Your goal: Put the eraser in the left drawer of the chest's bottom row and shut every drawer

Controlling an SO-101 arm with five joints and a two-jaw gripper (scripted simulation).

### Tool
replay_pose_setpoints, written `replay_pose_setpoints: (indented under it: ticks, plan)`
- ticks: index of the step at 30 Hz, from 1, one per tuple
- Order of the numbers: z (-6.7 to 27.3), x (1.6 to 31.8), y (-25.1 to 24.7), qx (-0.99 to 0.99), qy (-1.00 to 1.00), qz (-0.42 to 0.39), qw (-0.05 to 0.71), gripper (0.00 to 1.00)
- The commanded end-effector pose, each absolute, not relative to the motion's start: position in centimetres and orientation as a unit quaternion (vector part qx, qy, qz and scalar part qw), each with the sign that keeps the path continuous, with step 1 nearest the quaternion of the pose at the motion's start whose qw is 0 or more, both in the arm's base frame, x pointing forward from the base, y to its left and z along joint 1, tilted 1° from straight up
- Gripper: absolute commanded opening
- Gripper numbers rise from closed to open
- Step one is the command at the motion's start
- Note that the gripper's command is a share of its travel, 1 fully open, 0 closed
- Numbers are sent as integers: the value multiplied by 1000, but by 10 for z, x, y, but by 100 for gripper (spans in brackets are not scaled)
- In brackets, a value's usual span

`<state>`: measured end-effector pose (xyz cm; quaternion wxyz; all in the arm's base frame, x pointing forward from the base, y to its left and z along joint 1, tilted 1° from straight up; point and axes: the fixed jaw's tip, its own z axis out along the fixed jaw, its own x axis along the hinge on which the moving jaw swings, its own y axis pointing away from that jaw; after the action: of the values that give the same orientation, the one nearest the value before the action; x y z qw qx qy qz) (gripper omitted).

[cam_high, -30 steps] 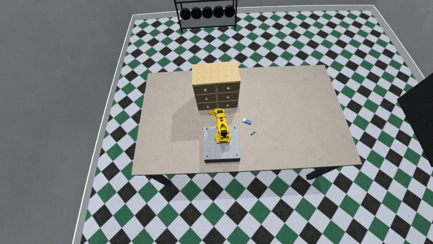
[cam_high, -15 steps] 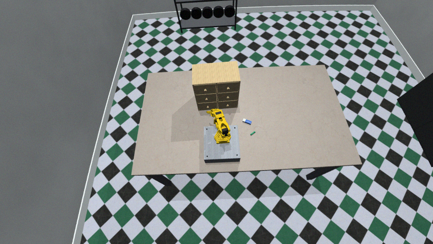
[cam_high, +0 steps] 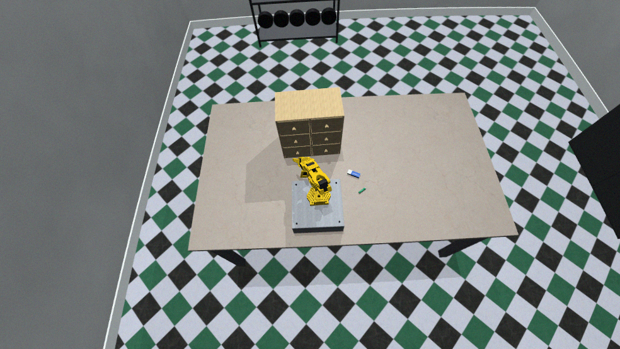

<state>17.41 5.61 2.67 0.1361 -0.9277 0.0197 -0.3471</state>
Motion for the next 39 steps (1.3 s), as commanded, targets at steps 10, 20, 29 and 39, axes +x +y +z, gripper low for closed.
replay_pose_setpoints:
  ticks: [10, 20, 29, 39]
  plan:
    - [14, 169, 69, -925, 45, -336, 173, 27]
    - [14, 169, 69, -925, 45, -336, 173, 21]
    - [10, 184, 73, -916, 53, -355, 181, 21]
    - [37, 204, 78, -890, 59, -404, 203, 21]
